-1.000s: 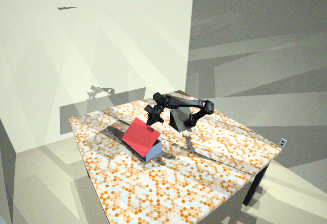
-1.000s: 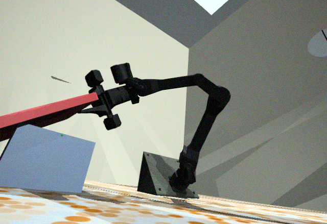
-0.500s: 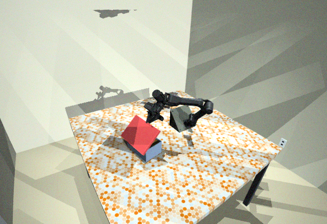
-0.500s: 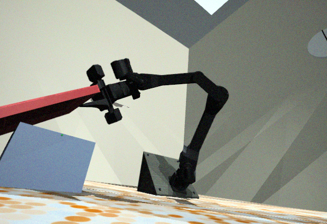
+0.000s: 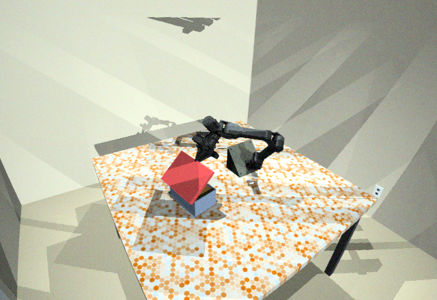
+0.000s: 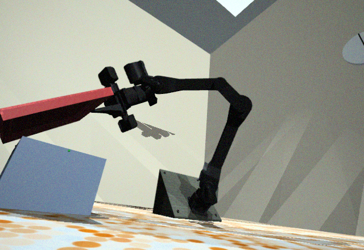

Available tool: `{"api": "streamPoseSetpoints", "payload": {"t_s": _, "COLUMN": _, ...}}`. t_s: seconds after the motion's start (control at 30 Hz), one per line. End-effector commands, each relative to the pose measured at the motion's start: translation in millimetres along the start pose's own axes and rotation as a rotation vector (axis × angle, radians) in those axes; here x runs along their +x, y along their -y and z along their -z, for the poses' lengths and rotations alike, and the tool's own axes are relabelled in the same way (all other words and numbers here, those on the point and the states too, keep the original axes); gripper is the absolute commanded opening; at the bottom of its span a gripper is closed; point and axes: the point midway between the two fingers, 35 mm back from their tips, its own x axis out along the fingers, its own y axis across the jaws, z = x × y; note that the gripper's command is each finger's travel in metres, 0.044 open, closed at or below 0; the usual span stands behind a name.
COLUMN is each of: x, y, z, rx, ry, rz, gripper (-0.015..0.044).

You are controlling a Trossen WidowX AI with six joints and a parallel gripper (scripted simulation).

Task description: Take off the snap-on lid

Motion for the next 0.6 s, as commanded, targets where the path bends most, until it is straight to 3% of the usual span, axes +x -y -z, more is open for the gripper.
{"api": "streamPoseSetpoints", "payload": {"t_s": 0.0, "x": -7.8, "y": -10.0, "z": 0.6, "rx": -0.015, "ry": 0.001, "rz": -0.014, "gripper": 0.0000}}
{"api": "streamPoseSetpoints", "payload": {"t_s": 0.57, "x": -6.4, "y": -2.5, "z": 20.1, "rx": -0.014, "ry": 0.000, "rz": -0.013, "gripper": 0.0000}}
